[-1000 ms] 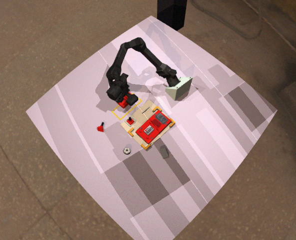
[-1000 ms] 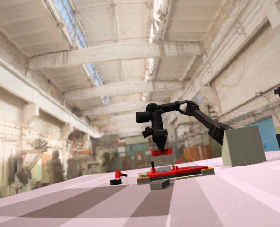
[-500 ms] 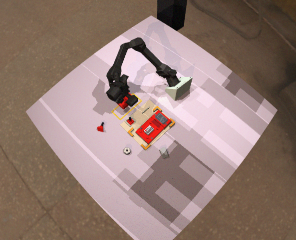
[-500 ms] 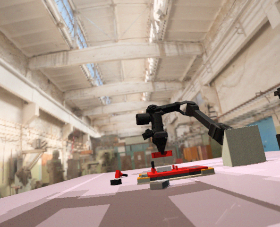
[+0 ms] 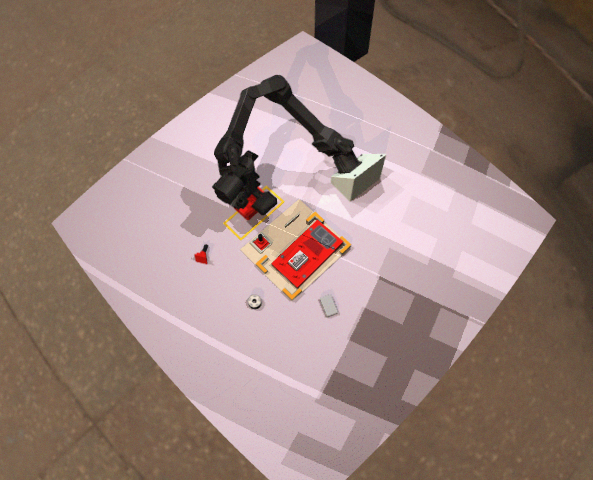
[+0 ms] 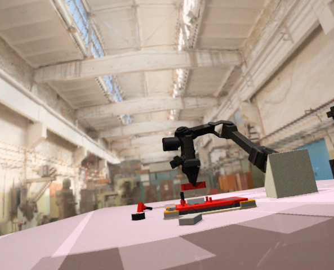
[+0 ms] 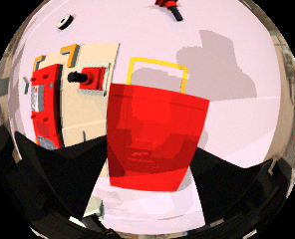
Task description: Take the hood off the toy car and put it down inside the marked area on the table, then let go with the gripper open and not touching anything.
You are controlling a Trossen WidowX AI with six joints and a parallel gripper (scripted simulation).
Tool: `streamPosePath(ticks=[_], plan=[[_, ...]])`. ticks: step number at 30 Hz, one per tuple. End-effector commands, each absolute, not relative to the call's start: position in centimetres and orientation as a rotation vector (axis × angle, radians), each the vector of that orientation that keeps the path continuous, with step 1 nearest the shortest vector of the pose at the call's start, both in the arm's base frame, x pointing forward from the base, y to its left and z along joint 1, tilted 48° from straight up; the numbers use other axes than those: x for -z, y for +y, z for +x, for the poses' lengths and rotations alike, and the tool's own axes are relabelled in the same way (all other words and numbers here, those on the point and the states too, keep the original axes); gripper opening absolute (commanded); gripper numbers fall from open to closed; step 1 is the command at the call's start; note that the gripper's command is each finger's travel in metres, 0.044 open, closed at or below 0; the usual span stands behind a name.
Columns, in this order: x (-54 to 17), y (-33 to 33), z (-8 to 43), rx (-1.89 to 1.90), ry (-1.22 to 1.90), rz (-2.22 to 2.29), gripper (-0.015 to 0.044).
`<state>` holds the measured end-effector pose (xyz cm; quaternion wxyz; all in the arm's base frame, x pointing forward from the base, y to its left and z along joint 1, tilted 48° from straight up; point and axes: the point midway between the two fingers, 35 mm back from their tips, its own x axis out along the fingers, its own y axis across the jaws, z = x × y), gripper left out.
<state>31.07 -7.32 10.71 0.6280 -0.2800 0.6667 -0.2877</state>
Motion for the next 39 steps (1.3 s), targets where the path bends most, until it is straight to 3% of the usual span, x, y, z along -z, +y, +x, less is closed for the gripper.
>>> streamPosePath(ticks=[1, 39], plan=[[-10.5, -7.5, 31.0, 0.658, 1.529, -0.648, 0.0000], [-9.0, -9.4, 30.7, 0.661, 1.529, -0.650, 0.0000]])
